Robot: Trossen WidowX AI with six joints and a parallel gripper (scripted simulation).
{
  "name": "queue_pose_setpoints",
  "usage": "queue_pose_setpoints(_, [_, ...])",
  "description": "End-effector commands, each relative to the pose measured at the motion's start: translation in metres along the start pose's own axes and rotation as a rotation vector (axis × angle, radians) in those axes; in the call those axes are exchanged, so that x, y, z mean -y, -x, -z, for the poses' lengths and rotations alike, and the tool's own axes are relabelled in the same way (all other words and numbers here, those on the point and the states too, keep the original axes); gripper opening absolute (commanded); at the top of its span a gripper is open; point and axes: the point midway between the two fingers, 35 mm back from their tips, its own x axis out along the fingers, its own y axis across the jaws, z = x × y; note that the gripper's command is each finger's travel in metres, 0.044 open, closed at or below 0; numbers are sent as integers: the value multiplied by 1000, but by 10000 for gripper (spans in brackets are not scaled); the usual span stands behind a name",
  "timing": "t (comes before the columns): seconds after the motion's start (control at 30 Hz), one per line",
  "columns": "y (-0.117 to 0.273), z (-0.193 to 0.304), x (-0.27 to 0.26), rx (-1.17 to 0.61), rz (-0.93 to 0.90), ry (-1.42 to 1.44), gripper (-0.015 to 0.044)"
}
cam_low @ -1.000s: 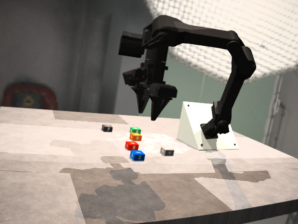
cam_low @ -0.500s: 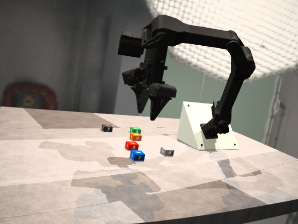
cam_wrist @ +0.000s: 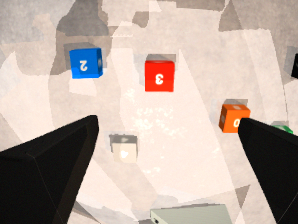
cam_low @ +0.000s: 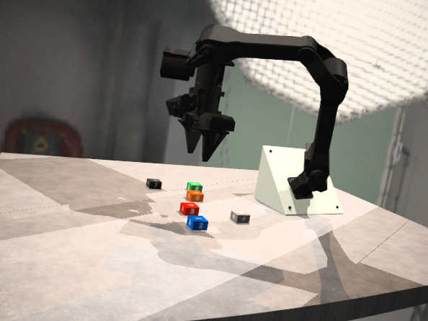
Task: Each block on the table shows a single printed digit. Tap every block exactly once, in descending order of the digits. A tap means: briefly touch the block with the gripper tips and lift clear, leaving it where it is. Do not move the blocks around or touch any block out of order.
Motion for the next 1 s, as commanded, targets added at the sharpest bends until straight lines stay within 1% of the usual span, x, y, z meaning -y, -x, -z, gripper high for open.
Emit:
queue_pose_setpoints(0.0, [0, 1, 3, -1, 4, 8, 400])
queue_pose_setpoints(0.43, [0, 1, 3, -1, 4, 8, 400])
queue_pose_setpoints(0.5, [1, -3, 12, 0, 6, 7, 400])
queue_pose_setpoints(0.7, [9, -26, 100, 3, 18, 7, 400])
queue_pose_setpoints(0.87, [6, -26, 182, 3, 18, 9, 400])
queue_pose_setpoints(0.9, [5, -25, 195, 3, 17, 10, 400])
queue_pose_setpoints(0.97, [4, -23, 206, 3, 16, 11, 400])
